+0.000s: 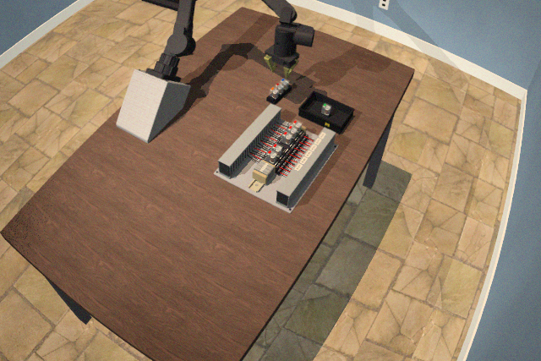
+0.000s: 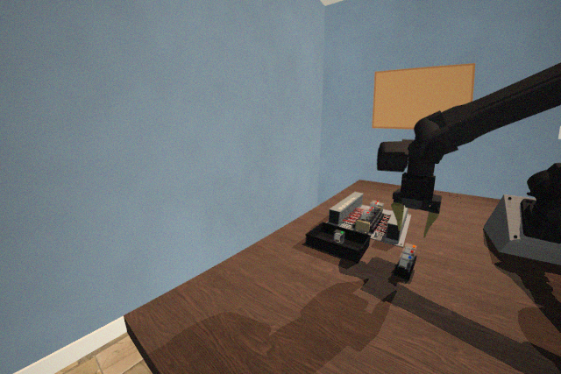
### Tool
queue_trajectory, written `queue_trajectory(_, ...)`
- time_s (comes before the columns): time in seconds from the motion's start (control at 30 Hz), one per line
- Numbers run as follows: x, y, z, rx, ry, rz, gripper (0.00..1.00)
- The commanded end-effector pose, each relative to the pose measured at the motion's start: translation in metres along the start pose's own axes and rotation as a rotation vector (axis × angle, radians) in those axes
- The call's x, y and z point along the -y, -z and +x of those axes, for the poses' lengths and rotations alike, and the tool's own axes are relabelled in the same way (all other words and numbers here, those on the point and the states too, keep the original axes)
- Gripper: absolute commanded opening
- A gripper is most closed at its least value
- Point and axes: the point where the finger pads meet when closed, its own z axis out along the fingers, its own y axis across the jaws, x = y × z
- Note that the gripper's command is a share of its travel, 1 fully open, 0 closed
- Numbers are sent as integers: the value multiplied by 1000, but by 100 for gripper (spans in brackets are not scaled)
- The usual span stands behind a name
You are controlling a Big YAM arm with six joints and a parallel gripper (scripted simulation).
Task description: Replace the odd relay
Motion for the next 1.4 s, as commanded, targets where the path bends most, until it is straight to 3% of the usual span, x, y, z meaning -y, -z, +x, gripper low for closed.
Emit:
queue_trajectory(0.0,14,14,-12,16,24,34,59)
queue_trajectory(1.07,4,9,-3,8,4,17,59)
queue_trajectory(1.37,2,-8,-2,5,2,6,59)
